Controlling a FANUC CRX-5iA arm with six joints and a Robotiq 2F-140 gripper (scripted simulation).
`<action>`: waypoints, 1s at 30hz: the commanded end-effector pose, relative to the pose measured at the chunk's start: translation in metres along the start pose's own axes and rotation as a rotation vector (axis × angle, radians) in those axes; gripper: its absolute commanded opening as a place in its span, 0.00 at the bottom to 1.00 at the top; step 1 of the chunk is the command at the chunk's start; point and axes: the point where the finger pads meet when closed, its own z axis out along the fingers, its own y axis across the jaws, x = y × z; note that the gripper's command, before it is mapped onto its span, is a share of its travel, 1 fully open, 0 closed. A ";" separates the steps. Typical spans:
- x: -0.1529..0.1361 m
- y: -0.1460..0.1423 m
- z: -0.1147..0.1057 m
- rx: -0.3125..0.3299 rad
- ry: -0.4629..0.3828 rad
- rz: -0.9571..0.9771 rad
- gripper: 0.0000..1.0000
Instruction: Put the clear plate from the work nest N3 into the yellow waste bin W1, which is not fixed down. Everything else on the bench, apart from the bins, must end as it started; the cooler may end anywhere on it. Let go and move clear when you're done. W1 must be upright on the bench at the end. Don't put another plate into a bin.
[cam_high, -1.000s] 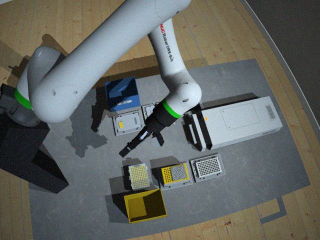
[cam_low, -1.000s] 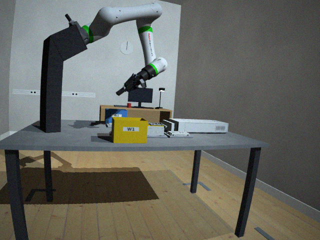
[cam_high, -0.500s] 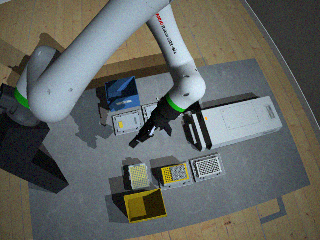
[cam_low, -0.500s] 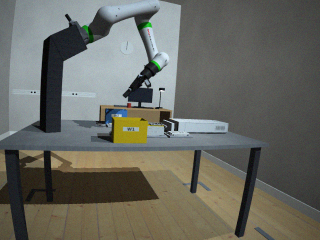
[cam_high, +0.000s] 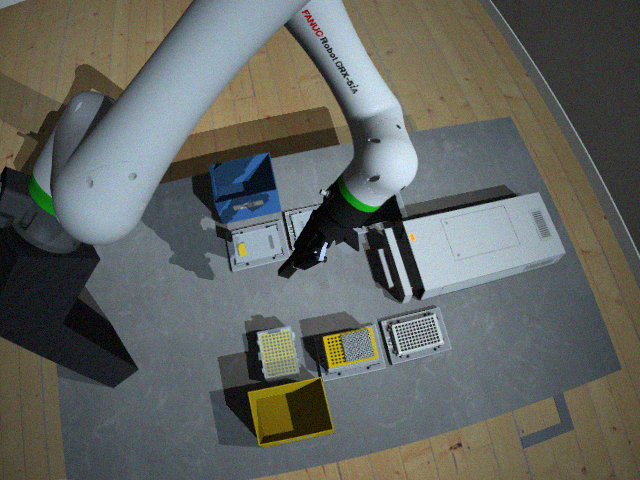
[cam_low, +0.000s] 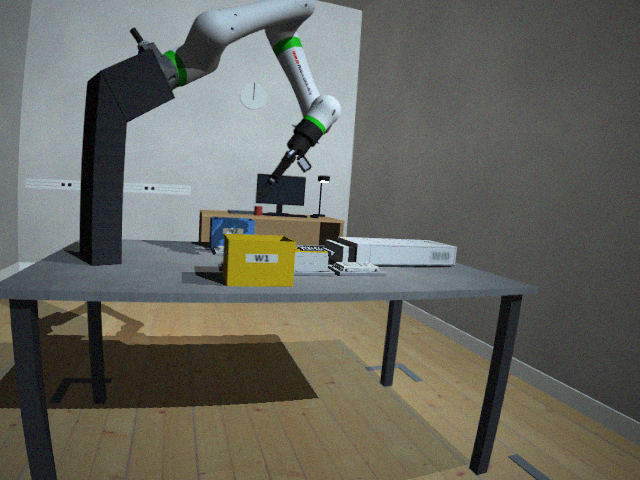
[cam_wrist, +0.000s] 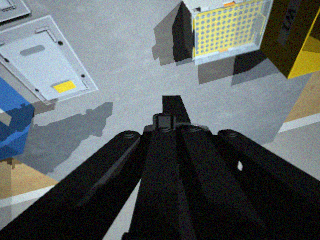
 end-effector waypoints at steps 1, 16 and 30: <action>0.012 -0.012 -0.012 0.043 0.052 -0.098 0.10; 0.033 -0.036 -0.036 0.089 0.140 -0.253 0.10; 0.035 -0.047 -0.033 0.093 0.140 -0.246 0.70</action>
